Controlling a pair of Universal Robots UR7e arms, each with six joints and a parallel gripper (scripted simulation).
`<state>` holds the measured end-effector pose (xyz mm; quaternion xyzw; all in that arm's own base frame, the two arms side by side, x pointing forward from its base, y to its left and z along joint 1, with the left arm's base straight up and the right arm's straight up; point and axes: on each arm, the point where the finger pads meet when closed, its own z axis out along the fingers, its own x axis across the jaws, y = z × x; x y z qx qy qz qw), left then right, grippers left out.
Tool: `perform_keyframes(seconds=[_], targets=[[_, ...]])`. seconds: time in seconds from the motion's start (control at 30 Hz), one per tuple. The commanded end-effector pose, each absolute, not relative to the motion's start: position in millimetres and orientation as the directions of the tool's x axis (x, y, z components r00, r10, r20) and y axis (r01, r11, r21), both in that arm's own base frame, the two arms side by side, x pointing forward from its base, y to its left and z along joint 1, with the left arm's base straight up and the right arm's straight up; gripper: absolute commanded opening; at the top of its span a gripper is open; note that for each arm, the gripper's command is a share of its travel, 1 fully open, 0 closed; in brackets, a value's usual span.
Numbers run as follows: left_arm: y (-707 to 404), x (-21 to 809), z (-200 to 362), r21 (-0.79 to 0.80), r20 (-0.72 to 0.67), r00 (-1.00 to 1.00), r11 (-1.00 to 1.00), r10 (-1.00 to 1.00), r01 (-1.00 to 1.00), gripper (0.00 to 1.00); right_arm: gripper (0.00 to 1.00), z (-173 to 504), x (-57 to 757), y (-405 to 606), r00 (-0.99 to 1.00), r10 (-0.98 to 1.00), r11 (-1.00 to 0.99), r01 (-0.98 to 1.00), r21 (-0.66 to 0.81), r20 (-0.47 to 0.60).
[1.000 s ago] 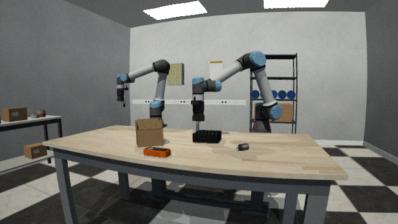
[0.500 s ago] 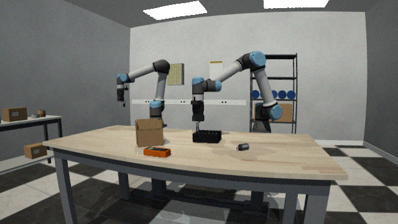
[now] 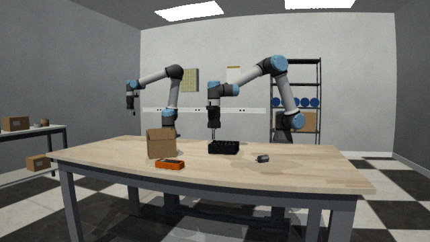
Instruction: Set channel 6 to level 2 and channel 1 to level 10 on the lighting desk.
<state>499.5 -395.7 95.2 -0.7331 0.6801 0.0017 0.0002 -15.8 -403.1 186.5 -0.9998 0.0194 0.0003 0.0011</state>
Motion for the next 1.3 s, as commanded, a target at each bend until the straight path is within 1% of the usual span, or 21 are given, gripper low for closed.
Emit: perform_keyframes(seconds=[0.0, 0.3, 0.93, 1.27], targets=[[-396, 500, 109, 0.0, 0.0, 0.075, -0.075, -0.997, -0.997, 0.0, 1.0, 187, -16, -404, 0.999, -0.039, -0.999, -0.039, 0.0, 0.0], [-396, 500, 119, 0.0, 0.0, 0.075, -0.075, -0.997, -0.997, 0.0, 1.0, 187, -16, -404, 0.999, -0.039, -0.999, -0.039, 0.0, 0.0], [-396, 500, 119, 0.0, 0.0, 0.078, -0.078, -0.997, -0.997, 0.0, 1.0, 187, -16, -404, 0.999, -0.039, -0.999, -0.039, 0.0, 0.0], [-393, 500, 119, 0.0, 0.0, 0.128, -0.128, -0.992, -0.992, 0.0, 1.0, 187, -16, -404, 0.999, -0.039, -0.999, -0.039, 0.0, 0.0]])
